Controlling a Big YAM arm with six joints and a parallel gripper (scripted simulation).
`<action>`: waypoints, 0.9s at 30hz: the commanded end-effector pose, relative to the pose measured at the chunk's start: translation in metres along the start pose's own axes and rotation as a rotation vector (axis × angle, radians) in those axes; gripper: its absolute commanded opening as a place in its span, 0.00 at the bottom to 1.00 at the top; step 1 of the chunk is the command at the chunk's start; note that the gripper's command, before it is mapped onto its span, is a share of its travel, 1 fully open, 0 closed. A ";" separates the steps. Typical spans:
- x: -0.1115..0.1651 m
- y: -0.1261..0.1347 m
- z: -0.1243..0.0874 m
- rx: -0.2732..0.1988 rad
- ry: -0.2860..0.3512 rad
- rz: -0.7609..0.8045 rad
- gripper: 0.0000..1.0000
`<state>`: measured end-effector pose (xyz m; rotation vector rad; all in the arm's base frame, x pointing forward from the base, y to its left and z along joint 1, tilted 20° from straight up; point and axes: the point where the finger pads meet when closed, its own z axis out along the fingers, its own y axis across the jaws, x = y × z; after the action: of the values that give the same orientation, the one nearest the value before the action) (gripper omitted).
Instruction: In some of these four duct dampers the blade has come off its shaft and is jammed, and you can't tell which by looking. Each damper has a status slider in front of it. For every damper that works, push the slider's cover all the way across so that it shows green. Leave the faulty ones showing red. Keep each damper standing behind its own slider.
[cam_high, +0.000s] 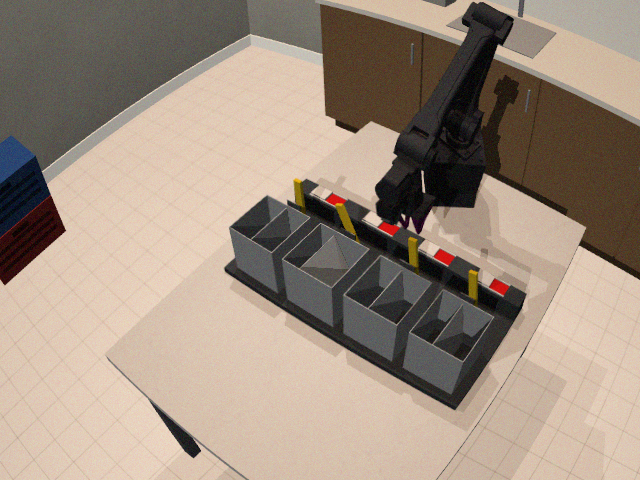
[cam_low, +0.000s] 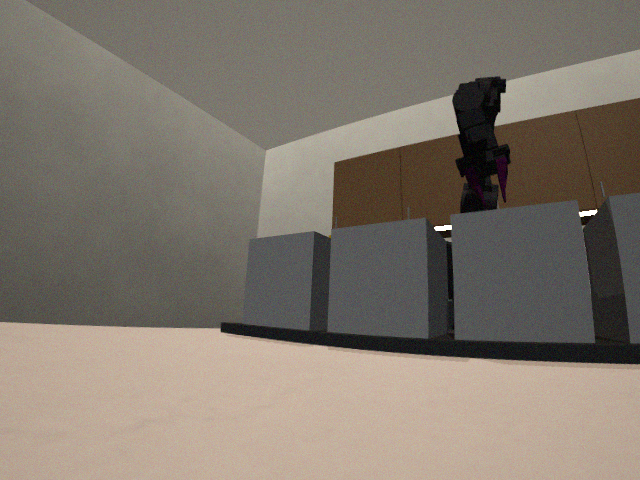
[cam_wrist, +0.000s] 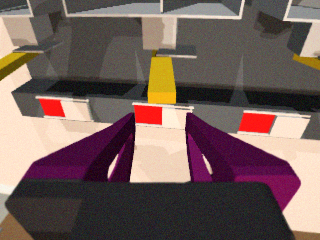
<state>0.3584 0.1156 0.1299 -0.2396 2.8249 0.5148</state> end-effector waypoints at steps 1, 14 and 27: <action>-0.026 0.004 -0.015 -0.003 -0.055 -0.023 0.36; -0.024 0.005 -0.007 -0.005 -0.044 -0.020 0.36; -0.003 0.002 0.019 -0.003 0.001 -0.002 0.36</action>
<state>0.3641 0.1204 0.1208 -0.2449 2.8191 0.5168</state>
